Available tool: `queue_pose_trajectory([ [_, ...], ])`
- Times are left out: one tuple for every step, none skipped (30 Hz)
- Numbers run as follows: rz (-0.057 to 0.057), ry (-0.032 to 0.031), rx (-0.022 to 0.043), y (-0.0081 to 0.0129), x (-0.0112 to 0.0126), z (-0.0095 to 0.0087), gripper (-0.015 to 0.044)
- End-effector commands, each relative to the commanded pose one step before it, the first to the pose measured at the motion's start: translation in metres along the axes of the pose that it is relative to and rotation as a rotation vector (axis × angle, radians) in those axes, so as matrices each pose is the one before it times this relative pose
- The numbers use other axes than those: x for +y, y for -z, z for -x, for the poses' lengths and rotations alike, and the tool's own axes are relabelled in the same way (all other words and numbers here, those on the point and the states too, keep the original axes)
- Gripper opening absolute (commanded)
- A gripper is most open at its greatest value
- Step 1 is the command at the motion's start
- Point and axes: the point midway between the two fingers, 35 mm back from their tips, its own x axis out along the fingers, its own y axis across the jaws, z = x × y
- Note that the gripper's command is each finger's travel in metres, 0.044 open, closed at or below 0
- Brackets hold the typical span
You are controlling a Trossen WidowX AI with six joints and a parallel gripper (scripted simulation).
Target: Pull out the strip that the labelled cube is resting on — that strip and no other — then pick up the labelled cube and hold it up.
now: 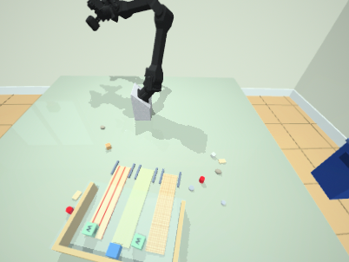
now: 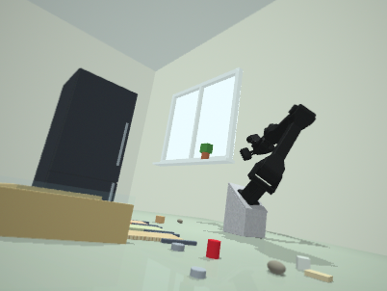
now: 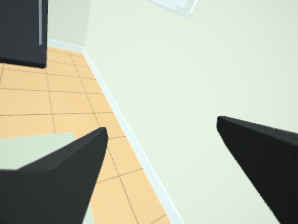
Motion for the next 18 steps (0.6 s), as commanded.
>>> queue_pose_trajectory([
  [-0.0048, -0.0683, -0.12261, -0.05338, 0.03709, 0.02233, 0.04],
  [-0.0003, -0.02332, -0.03039, -0.01361, 0.01227, 0.0038, 0.04],
  [-0.0003, -0.02419, -0.02972, -0.01328, 0.01259, 0.00358, 0.04],
  [-0.0003, -0.02504, -0.02902, -0.01294, 0.0129, 0.00337, 0.04],
  [-0.0003, -0.02587, -0.02831, -0.01258, 0.0132, 0.00316, 0.04],
  [-0.0003, -0.02668, -0.02757, -0.01222, 0.01348, 0.00295, 0.04],
  [-0.0004, -0.02747, -0.02681, -0.01185, 0.01375, 0.00275, 0.04],
  [-0.0004, -0.02824, -0.02604, -0.01147, 0.01401, 0.00254, 0.04],
  [-0.0004, -0.02899, -0.02524, -0.01109, 0.01426, 0.00234, 0.04],
  [0.0013, -0.03068, -0.02504, -0.01107, 0.01495, 0.00242, 0.04],
  [0.0013, -0.03142, -0.02424, -0.01068, 0.01519, 0.00222, 0.04],
  [0.0012, -0.0321, -0.02339, -0.01026, 0.01539, 0.00201, 0.04],
  [0.0012, -0.03275, -0.02253, -0.00984, 0.01558, 0.00181, 0.04],
  [0.0011, -0.03339, -0.02165, -0.00942, 0.01576, 0.0016, 0.04],
  [0.001, -0.034, -0.02076, -0.00899, 0.01592, 0.00141, 0.04],
  [0.001, -0.03459, -0.01985, -0.00855, 0.01607, 0.00121, 0.04],
  [0.0009, -0.03516, -0.01893, -0.00812, 0.01621, 0.00102, 0.04],
  [0.0008, -0.0357, -0.018, -0.00767, 0.01633, 0.00083, 0.04],
])
